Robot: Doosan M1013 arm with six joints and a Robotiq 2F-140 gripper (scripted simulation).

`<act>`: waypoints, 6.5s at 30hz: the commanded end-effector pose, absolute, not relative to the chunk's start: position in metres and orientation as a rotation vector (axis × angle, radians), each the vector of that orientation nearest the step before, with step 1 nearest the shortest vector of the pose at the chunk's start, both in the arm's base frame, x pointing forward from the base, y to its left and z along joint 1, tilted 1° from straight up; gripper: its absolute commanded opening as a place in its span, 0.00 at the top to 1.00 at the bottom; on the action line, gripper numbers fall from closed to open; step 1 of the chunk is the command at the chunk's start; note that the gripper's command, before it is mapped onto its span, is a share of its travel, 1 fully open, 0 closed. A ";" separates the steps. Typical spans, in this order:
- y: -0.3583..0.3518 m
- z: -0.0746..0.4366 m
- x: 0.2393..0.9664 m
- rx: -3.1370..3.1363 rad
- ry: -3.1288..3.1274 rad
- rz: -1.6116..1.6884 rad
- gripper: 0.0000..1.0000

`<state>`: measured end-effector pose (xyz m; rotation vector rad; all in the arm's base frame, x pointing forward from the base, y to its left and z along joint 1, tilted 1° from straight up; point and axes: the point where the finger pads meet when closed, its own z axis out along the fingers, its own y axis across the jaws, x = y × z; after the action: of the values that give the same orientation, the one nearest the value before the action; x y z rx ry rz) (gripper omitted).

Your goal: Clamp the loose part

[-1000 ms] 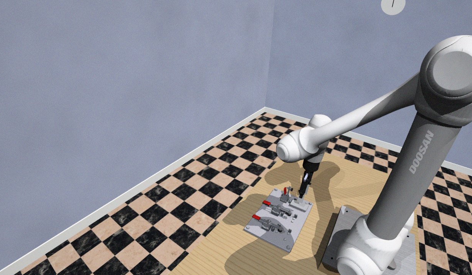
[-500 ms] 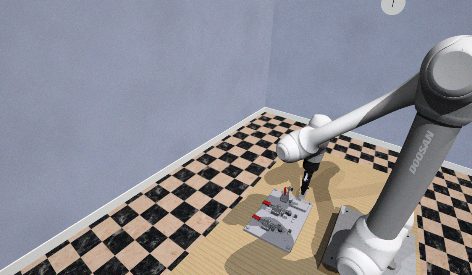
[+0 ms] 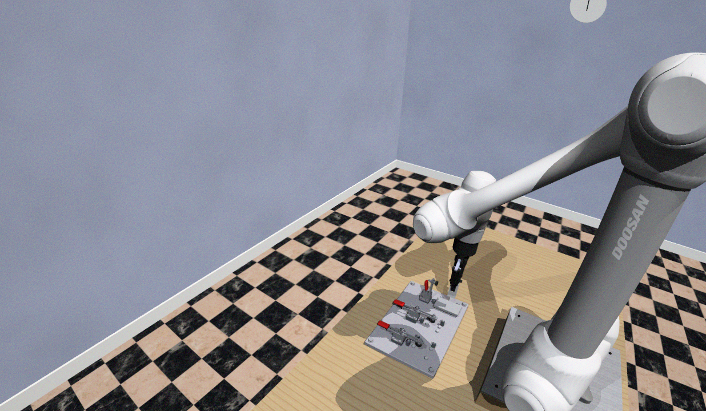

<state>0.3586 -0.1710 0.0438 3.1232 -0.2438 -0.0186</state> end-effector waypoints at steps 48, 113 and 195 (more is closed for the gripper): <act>-0.162 0.029 0.299 3.126 -0.245 -0.016 0.90; -0.161 -0.007 0.293 3.126 -0.244 -0.016 0.90; -0.163 -0.014 0.307 3.126 -0.244 -0.016 0.90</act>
<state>0.3012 -0.1611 -0.0145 3.1294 -0.2423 -0.0279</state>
